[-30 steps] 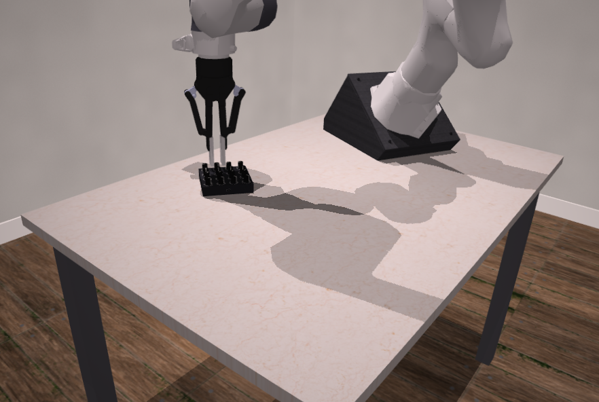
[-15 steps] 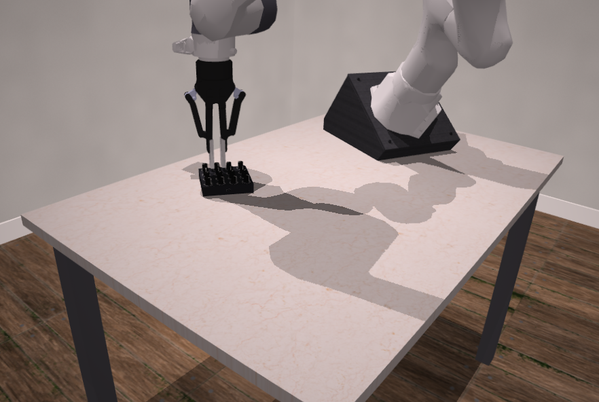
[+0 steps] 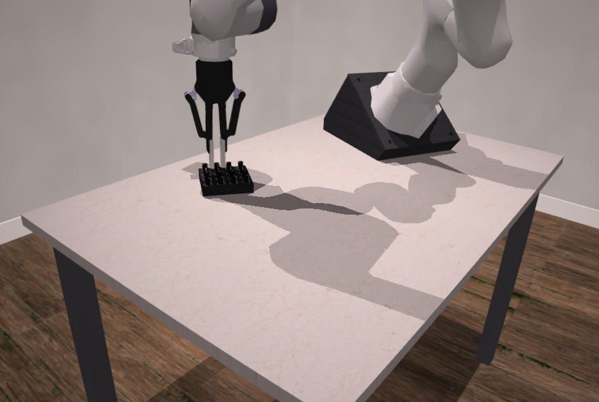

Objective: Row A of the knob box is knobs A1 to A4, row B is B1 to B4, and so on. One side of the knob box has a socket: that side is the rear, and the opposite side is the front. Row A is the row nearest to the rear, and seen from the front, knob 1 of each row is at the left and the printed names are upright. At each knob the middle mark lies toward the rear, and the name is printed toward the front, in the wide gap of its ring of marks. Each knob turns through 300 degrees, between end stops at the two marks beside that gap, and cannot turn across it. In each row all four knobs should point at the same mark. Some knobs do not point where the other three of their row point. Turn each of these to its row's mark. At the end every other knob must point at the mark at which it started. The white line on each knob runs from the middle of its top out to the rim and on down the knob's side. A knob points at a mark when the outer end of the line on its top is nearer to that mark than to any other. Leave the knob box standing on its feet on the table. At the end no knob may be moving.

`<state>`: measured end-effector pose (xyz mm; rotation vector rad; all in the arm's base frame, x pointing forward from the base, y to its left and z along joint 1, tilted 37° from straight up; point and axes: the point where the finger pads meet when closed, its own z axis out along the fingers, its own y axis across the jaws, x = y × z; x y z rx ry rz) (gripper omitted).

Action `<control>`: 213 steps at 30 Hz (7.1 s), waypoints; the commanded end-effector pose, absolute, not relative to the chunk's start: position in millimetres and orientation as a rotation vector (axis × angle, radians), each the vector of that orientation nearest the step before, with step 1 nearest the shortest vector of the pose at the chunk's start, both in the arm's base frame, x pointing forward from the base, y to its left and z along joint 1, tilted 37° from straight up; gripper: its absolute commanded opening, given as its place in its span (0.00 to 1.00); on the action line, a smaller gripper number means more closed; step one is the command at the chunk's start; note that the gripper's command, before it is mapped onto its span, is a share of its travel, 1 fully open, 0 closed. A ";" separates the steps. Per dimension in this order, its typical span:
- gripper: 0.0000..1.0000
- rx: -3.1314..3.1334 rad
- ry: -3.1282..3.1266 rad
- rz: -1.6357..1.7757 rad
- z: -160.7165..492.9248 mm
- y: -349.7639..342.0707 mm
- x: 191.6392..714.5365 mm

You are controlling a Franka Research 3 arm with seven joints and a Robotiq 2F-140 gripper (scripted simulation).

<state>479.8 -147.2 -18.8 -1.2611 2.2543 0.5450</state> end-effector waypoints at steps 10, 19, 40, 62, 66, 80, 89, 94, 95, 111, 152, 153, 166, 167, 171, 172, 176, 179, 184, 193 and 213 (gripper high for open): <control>0.12 -1.266 2.251 0.539 -19.6 -147.4 480.9; 0.05 -1.266 2.251 0.539 -19.6 -147.4 480.9; 0.05 -1.266 2.251 0.539 -19.6 -147.4 480.9; 0.05 -1.249 2.263 0.545 -19.6 -147.4 480.9; 0.05 -1.228 2.278 0.552 -19.6 -147.4 480.9; 0.05 -1.091 2.366 0.597 -19.6 -147.4 480.9; 0.05 -0.907 2.469 0.652 -19.6 -147.4 480.9; 0.05 -0.830 2.507 0.674 -19.6 -147.4 480.9; 0.05 -0.830 2.507 0.674 -19.6 -147.4 480.9; 0.05 -0.533 2.632 0.750 -19.6 -147.4 480.9; 0.05 0.271 2.804 0.905 -19.6 -147.4 480.9; 0.05 0.291 2.806 0.908 -19.6 -147.4 480.9; 0.05 0.543 2.814 0.943 -19.6 -147.4 480.9; 0.05 0.569 2.814 0.946 -19.6 -147.4 480.9; 0.05 0.657 2.812 0.956 -19.6 -147.4 480.9; 0.05 0.679 2.811 0.959 -19.6 -147.4 480.9; 0.05 0.756 2.806 0.967 -19.6 -147.4 480.9; 0.05 0.789 2.804 0.971 -19.6 -147.4 480.9; 0.05 0.842 2.799 0.976 -19.6 -147.4 480.9; 0.05 0.904 2.792 0.982 -19.6 -147.4 480.9; 0.05 0.915 2.791 0.982 -19.6 -147.4 480.9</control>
